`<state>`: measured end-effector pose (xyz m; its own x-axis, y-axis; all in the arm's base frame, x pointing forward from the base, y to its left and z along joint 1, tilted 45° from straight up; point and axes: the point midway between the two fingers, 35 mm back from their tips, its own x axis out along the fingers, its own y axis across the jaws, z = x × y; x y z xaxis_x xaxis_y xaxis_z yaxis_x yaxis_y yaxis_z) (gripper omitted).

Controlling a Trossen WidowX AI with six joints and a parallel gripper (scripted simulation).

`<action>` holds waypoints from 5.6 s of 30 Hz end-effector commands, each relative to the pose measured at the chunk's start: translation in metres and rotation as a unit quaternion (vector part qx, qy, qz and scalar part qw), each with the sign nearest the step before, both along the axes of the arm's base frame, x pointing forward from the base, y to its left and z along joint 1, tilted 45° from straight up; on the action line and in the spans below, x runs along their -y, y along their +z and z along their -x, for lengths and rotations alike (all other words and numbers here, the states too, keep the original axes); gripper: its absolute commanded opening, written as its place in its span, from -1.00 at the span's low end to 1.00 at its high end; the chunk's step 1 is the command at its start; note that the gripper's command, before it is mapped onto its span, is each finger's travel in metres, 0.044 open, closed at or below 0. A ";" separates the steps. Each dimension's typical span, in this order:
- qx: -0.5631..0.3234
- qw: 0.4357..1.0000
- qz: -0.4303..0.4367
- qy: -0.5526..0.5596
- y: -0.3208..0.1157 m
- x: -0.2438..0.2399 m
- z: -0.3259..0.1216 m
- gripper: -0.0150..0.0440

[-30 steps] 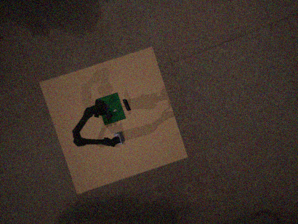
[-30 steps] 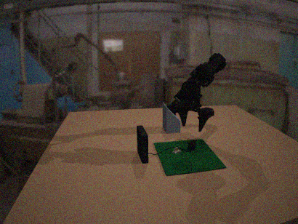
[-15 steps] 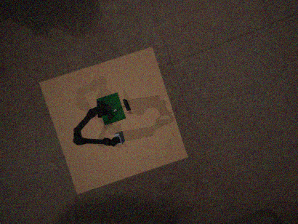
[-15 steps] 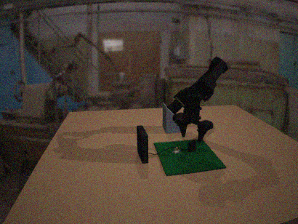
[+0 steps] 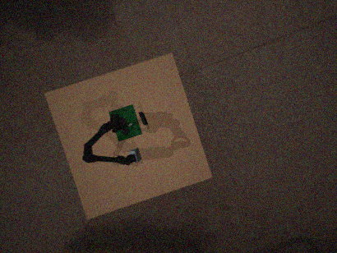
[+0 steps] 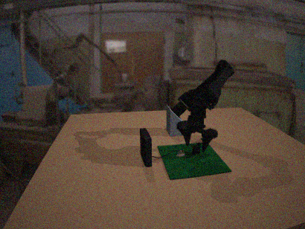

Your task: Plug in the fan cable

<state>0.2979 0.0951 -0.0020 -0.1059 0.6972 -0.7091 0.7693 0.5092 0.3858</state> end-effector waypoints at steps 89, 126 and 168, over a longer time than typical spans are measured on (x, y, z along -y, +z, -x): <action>0.529 0.653 -0.080 0.536 -0.001 0.048 -0.007 -0.49; 0.696 0.074 -0.105 0.706 -0.021 0.065 -0.008 -0.49; 0.697 0.058 -0.105 0.707 -0.031 0.047 -0.002 -0.49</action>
